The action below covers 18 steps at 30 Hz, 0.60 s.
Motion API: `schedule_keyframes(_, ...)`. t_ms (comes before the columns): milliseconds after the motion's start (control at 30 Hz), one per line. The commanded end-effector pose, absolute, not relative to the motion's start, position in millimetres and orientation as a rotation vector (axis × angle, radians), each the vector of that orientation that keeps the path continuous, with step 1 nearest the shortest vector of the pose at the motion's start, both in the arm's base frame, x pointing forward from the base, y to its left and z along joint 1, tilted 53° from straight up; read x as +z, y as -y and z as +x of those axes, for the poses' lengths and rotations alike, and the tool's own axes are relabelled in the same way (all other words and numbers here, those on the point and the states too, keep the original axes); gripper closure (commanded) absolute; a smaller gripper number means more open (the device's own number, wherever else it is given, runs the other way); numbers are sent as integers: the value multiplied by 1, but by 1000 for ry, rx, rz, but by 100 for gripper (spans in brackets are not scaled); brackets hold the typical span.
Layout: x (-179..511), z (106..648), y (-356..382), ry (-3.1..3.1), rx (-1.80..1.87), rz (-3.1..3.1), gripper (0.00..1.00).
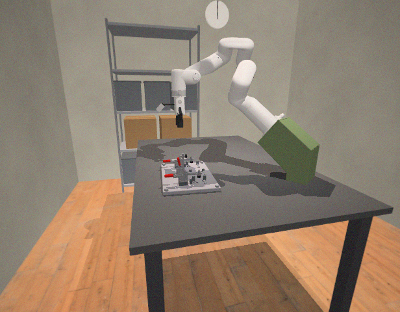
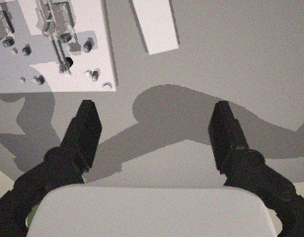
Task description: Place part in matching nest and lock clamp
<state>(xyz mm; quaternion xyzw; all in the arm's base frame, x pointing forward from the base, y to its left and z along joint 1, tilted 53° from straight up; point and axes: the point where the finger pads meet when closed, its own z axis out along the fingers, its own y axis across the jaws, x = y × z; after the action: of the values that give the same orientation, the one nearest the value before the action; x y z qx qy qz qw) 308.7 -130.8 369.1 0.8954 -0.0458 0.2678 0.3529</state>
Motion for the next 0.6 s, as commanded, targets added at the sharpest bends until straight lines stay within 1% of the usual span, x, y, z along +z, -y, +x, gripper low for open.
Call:
schedule_keyframes(0,370,309,131,119,696,2315,0)
schedule_keyframes(200,370,309,131,99,688,2314,0)
schedule_keyframes(567,370,309,131,-125,588,2286,0)
